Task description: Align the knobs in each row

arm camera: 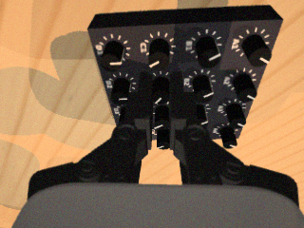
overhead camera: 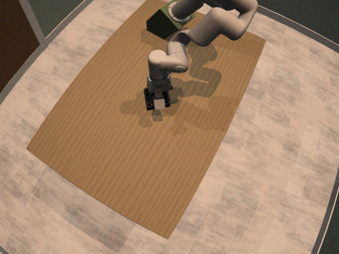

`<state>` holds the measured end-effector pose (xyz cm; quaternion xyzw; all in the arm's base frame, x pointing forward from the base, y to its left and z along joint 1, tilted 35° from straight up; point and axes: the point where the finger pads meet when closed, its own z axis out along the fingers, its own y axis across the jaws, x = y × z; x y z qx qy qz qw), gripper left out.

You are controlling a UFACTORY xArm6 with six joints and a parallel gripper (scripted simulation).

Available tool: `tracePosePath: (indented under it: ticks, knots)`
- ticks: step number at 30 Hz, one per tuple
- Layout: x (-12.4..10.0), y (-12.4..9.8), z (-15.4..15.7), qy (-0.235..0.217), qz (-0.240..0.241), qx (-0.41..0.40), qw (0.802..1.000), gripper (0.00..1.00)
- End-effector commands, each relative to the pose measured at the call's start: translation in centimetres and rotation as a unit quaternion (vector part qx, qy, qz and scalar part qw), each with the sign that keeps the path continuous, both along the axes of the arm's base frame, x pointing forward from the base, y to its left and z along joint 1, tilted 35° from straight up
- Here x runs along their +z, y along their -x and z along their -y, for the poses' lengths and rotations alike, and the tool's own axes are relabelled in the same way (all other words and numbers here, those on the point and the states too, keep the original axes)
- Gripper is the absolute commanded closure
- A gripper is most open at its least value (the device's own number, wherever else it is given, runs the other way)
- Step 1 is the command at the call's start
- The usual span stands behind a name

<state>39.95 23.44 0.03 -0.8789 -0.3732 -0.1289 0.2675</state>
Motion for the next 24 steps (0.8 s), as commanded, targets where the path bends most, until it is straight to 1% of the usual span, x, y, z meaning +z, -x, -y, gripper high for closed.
tracePosePath:
  ticks: [1,15,16,24]
  knots:
    - [0.09,-0.1,0.01,0.0,-0.001,-0.003,1.0,0.92]
    - [0.09,-0.1,0.01,0.0,-0.001,-0.003,1.0,0.92]
    - [0.09,-0.1,0.01,0.0,-0.001,-0.003,1.0,0.81]
    - [0.09,-0.1,0.01,0.0,-0.001,-0.003,1.0,0.81]
